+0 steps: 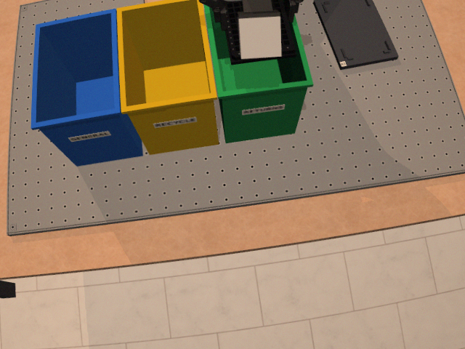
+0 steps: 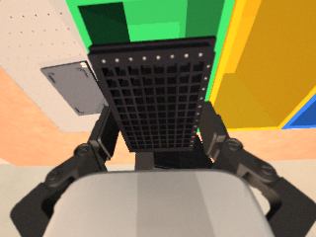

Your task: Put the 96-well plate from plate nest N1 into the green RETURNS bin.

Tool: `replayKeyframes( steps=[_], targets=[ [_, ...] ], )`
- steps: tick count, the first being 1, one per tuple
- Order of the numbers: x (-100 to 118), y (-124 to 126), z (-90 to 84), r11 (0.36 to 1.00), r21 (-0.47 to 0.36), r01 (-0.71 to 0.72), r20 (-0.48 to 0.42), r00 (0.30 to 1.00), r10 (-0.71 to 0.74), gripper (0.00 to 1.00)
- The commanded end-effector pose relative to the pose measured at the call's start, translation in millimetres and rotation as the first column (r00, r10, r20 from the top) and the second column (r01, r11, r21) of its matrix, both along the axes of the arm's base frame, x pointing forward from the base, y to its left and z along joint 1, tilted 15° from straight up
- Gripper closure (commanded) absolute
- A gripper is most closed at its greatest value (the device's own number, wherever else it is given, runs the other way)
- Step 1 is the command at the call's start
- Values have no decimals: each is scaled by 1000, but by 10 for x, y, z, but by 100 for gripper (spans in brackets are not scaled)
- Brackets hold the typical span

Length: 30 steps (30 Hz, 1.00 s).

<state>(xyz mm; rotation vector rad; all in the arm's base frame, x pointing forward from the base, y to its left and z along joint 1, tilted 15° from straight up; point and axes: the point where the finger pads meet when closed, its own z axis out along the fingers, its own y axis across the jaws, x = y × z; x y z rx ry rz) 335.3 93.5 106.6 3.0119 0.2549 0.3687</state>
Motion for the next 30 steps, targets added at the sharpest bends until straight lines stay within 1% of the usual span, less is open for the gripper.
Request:
replayKeyframes(
  steps=[1, 30],
  targets=[
    [28, -5, -91, 1000, 4, -1, 7, 1000, 1, 100],
    [34, -6, -116, 1000, 4, -1, 7, 1000, 1, 100]
  ],
)
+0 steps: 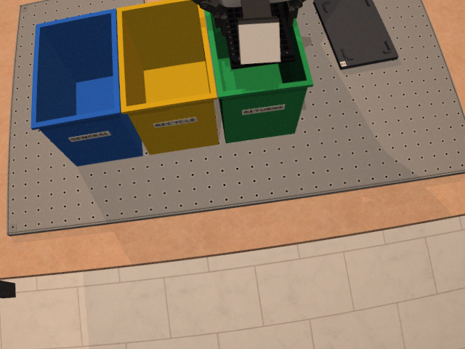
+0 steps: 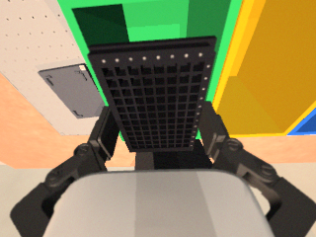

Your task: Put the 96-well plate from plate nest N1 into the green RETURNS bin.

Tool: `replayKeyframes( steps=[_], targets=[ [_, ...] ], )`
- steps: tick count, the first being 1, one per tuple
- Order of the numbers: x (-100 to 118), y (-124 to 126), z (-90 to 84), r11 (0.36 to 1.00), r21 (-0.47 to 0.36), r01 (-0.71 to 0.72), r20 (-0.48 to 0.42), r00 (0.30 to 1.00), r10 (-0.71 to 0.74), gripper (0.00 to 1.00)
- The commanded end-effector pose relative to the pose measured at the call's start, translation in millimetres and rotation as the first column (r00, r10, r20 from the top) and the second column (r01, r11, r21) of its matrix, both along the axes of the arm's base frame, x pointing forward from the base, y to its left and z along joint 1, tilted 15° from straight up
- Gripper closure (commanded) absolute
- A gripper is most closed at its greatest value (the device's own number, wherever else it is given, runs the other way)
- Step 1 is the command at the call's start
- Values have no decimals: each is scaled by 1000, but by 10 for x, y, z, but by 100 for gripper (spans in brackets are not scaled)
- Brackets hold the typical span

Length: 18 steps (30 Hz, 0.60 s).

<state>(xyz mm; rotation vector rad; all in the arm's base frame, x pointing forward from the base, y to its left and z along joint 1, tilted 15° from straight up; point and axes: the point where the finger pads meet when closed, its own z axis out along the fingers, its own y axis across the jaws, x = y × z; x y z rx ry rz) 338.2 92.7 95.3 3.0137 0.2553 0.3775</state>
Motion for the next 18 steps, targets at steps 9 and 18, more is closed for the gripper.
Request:
replayKeyframes(
  steps=[9, 18],
  targets=[
    [8, 1, -15, 1000, 1, 0, 1, 1000, 0, 100],
    [12, 0, -29, 1000, 1, 0, 1, 1000, 0, 100]
  ],
)
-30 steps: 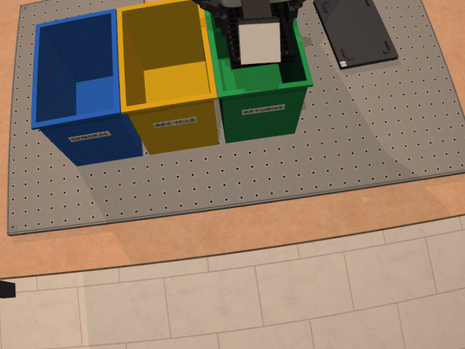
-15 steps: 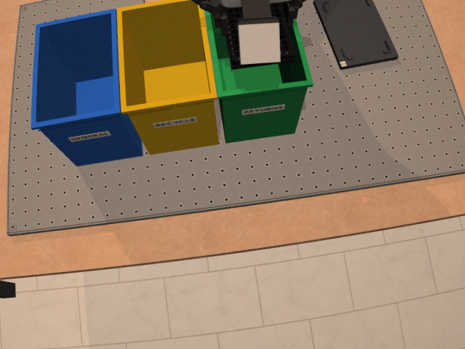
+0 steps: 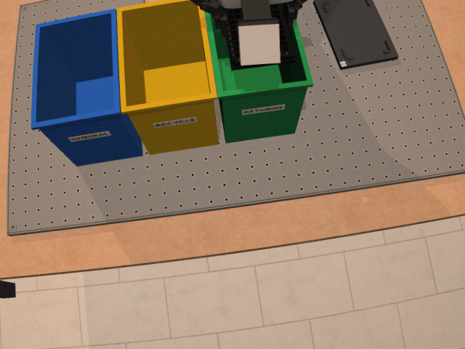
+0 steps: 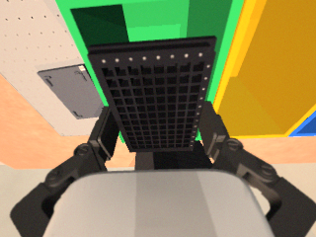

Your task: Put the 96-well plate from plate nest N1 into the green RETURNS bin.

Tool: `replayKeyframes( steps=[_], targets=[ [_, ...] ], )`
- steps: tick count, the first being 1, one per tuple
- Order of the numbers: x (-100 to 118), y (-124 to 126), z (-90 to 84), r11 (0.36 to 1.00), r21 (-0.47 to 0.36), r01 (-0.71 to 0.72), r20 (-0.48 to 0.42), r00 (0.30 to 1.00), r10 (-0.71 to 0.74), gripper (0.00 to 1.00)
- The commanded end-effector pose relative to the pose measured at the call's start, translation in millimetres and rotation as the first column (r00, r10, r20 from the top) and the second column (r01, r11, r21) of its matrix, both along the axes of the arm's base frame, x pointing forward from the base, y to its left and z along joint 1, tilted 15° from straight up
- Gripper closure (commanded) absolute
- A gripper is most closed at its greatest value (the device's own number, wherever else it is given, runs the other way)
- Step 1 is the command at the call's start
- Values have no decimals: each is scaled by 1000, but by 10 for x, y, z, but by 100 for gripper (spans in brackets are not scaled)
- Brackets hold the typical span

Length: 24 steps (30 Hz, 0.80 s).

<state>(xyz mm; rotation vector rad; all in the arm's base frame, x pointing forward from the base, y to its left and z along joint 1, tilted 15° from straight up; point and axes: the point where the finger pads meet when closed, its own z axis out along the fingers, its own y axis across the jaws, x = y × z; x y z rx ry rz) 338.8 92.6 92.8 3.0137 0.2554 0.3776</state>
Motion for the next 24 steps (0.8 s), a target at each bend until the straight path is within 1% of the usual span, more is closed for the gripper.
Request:
replayKeyframes(
  steps=[1, 24],
  targets=[
    [6, 1, -6, 1000, 1, 0, 1, 1000, 0, 100],
    [14, -1, -37, 1000, 1, 0, 1, 1000, 0, 100]
  ],
)
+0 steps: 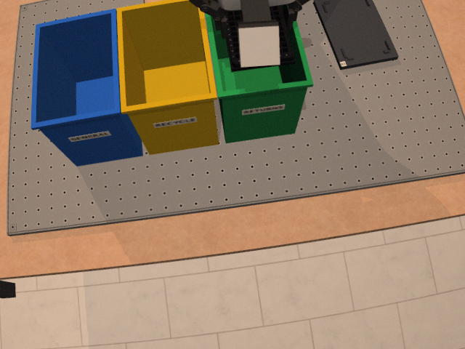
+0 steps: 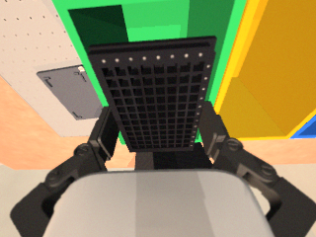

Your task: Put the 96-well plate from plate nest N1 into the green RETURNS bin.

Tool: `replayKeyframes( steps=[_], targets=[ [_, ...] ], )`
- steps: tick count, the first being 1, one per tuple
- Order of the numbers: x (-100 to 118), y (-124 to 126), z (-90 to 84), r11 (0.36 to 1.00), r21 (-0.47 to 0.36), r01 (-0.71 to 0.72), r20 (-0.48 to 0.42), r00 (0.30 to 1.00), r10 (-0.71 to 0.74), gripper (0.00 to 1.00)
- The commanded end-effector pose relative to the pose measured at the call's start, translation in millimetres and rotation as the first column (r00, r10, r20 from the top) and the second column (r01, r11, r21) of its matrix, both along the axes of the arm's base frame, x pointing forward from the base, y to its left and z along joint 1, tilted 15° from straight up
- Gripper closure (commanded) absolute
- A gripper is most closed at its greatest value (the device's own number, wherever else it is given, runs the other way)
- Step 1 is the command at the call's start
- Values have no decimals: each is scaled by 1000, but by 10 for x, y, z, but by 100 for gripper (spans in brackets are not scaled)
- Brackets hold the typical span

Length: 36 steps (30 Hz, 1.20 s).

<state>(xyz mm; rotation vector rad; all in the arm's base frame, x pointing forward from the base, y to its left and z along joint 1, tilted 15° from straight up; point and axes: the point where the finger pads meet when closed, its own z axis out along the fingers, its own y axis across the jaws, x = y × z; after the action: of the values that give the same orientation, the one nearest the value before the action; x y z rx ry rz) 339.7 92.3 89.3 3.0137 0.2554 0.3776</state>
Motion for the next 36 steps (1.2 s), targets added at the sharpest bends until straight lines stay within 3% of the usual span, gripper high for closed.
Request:
replayKeyframes(
  steps=[1, 28, 29, 36],
  targets=[
    [6, 1, -3, 1000, 1, 0, 1, 1000, 0, 100],
    [16, -1, -42, 1000, 1, 0, 1, 1000, 0, 100],
    [17, -2, -48, 1000, 1, 0, 1, 1000, 0, 0],
    [17, -2, -48, 1000, 1, 0, 1, 1000, 0, 0]
  ],
)
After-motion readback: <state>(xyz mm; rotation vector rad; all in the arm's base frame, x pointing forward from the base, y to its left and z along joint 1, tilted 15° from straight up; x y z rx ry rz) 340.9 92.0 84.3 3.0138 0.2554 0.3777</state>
